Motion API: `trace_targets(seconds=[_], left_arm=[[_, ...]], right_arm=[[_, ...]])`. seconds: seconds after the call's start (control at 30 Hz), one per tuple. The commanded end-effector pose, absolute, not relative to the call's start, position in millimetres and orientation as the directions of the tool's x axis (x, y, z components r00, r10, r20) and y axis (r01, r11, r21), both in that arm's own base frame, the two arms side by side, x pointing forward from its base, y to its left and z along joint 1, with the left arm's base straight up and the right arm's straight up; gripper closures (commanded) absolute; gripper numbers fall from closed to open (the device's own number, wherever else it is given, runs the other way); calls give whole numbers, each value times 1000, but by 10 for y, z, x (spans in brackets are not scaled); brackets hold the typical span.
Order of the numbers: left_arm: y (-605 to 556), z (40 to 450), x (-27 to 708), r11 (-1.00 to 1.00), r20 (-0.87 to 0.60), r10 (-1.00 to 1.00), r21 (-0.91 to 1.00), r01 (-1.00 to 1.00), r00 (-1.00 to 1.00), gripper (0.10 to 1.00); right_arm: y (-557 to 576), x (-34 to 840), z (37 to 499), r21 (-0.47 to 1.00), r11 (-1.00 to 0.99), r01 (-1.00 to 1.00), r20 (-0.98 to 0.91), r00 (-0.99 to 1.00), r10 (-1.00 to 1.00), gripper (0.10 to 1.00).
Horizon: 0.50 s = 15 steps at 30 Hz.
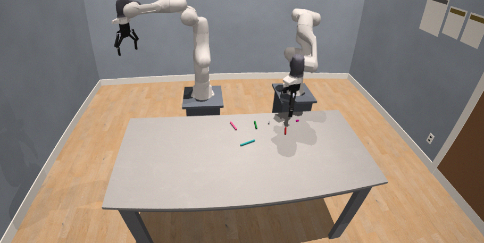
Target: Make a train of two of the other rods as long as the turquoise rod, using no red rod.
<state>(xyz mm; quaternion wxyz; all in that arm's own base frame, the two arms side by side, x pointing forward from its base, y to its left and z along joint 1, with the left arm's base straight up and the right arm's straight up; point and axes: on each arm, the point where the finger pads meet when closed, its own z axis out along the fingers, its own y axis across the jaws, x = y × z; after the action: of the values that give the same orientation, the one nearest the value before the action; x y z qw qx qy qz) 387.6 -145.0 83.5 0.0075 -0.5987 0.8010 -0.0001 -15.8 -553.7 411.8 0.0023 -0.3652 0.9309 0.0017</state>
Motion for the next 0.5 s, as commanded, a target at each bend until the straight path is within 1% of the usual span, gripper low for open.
trace_targets(seconds=[0.0, 0.17, 0.23, 0.27, 0.47], left_arm=[[-1496, 831, 3895, 439, -2, -899, 0, -899, -439, 98], [-1580, 833, 3927, 516, -3, -857, 0, -857, -516, 98], [-1580, 833, 3927, 516, -3, -857, 0, -857, -516, 98], [-1627, 834, 3944, 556, -3, -831, 1, -831, -556, 98], [-1733, 835, 3979, 641, -3, -767, 1, -767, -641, 98]], right_arm=[[-5542, -179, 4130, 0, 730, -684, 0, -730, -684, 98], [-5542, -179, 4130, 0, 730, -684, 0, -730, -684, 98], [-5542, -179, 4130, 0, 730, -684, 0, -730, -684, 98], [-5542, -179, 4130, 0, 730, -684, 0, -730, -684, 98], [-5542, -179, 4130, 0, 730, -684, 0, -730, -684, 98]])
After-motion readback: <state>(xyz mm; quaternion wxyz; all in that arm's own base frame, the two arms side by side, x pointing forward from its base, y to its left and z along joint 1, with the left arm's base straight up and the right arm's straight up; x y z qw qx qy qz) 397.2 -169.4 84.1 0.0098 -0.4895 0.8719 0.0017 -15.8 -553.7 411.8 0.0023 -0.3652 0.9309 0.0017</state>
